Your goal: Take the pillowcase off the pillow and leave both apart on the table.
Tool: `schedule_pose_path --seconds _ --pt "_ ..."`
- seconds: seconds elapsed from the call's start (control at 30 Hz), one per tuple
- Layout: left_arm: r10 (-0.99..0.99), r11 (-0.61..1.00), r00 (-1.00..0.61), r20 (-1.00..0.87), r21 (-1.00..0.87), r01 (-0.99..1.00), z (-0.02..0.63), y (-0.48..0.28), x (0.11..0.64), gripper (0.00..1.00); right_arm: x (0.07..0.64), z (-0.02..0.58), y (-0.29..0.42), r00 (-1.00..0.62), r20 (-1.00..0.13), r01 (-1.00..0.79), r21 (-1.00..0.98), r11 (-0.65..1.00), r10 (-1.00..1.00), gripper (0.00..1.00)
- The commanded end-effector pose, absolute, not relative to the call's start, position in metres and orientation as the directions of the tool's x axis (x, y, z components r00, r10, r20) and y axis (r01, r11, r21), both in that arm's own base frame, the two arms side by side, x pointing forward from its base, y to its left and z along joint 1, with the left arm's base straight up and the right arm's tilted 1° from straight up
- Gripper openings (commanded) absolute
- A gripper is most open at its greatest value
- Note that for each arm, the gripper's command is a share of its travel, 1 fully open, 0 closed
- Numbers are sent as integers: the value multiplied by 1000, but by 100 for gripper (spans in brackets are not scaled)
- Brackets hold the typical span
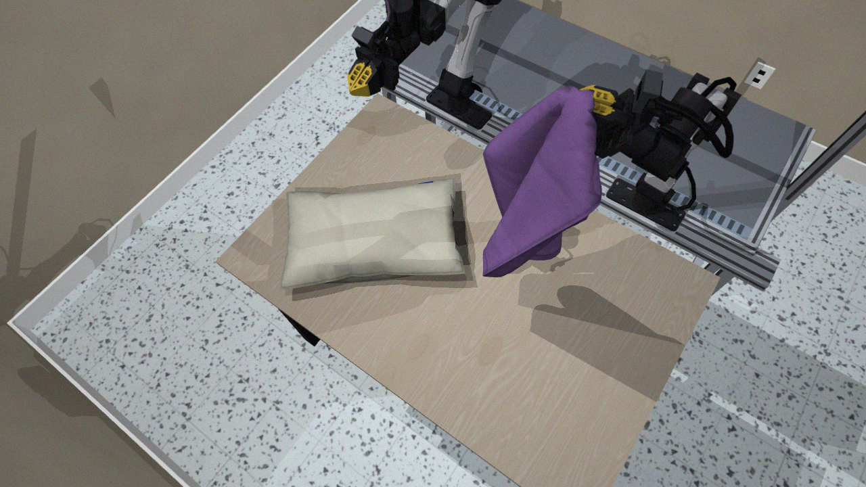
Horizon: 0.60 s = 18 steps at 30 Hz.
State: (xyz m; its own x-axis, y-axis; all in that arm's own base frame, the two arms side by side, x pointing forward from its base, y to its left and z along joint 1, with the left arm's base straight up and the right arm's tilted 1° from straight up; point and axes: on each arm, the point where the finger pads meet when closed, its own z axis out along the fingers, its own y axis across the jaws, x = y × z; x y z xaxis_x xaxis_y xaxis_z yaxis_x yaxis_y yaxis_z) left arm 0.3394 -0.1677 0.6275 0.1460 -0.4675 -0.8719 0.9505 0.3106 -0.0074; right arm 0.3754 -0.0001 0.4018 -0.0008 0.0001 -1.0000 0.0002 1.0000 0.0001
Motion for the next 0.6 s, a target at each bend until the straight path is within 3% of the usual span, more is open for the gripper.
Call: schedule_pose_path --seconds 0.0,0.57 --pt "-483 249 150 -863 29 968 634 -155 336 0 377 399 6 -19 -1000 -23 -10 1000 -10 3" --pt "-409 212 120 -905 34 977 610 -108 353 0 377 399 6 -19 -1000 -23 -10 1000 -10 3"
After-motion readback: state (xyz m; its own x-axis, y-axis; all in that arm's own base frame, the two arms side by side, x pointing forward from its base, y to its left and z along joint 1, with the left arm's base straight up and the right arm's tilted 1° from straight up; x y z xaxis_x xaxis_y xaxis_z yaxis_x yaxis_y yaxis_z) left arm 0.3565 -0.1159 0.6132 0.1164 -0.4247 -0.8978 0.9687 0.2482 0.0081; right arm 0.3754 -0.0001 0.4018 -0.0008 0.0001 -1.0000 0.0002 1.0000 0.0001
